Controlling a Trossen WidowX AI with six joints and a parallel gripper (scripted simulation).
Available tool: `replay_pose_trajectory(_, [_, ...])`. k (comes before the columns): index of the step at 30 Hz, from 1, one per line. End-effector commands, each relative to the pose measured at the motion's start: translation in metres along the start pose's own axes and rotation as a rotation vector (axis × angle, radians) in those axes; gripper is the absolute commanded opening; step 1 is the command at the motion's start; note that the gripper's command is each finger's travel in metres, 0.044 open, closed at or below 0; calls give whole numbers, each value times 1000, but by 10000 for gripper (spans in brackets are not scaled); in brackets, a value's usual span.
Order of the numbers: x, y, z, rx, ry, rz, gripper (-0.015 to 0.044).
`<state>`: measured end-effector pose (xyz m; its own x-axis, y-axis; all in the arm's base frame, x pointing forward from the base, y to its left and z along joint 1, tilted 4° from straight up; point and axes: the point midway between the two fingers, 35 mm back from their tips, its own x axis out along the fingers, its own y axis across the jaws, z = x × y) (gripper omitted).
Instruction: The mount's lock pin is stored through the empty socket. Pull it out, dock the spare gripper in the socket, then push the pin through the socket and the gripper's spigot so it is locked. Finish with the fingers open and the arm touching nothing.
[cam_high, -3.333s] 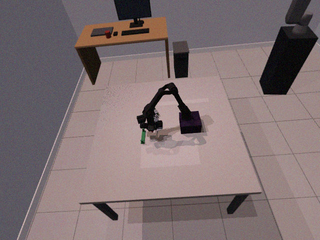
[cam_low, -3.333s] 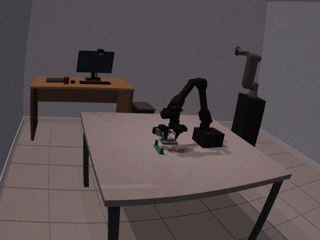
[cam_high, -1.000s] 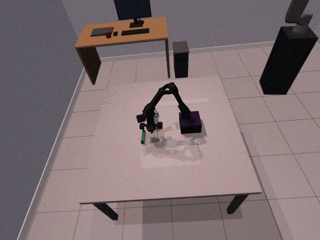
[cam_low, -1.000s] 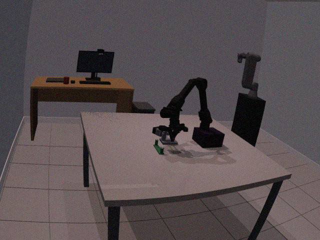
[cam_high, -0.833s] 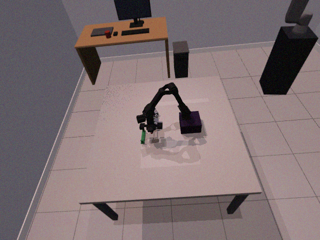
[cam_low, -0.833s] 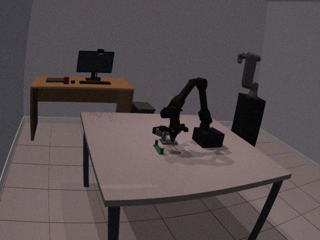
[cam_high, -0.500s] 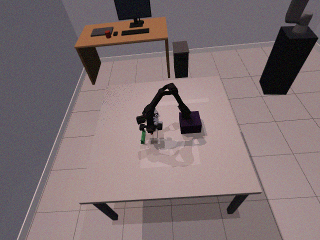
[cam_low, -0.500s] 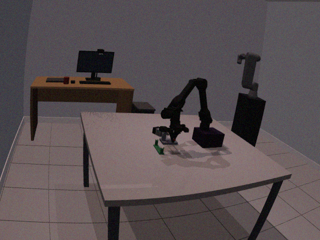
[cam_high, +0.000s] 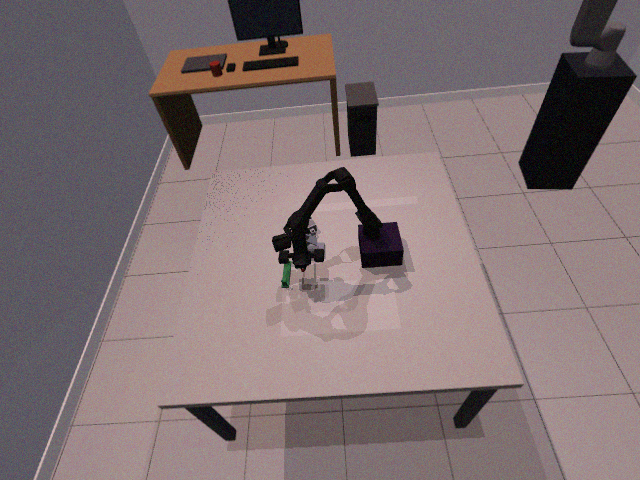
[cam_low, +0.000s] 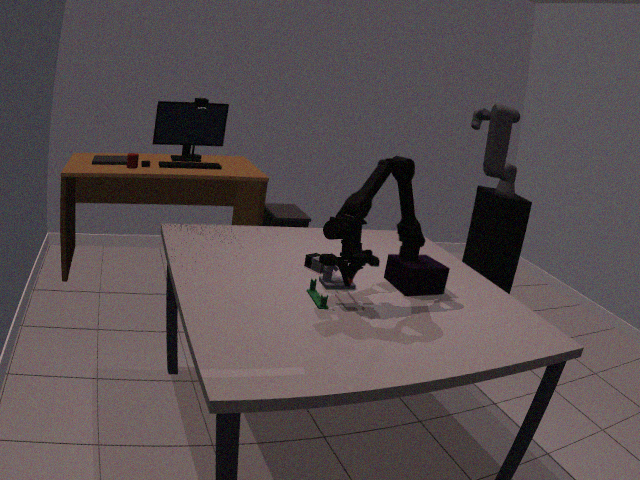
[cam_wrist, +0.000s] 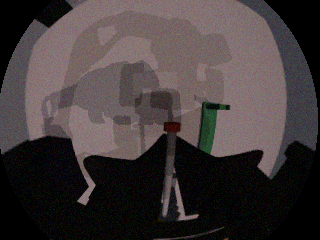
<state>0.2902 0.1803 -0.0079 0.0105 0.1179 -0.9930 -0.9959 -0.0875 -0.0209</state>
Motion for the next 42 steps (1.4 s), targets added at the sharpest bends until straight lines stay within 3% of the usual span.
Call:
replay_pose_trajectory(1, [-1,-1,4,3,4,-2,0])
replay_pose_trajectory(32, [-4,-1,31,5,7,14,0])
replay_pose_trajectory(42, [-21,2,32,0,8,25,0])
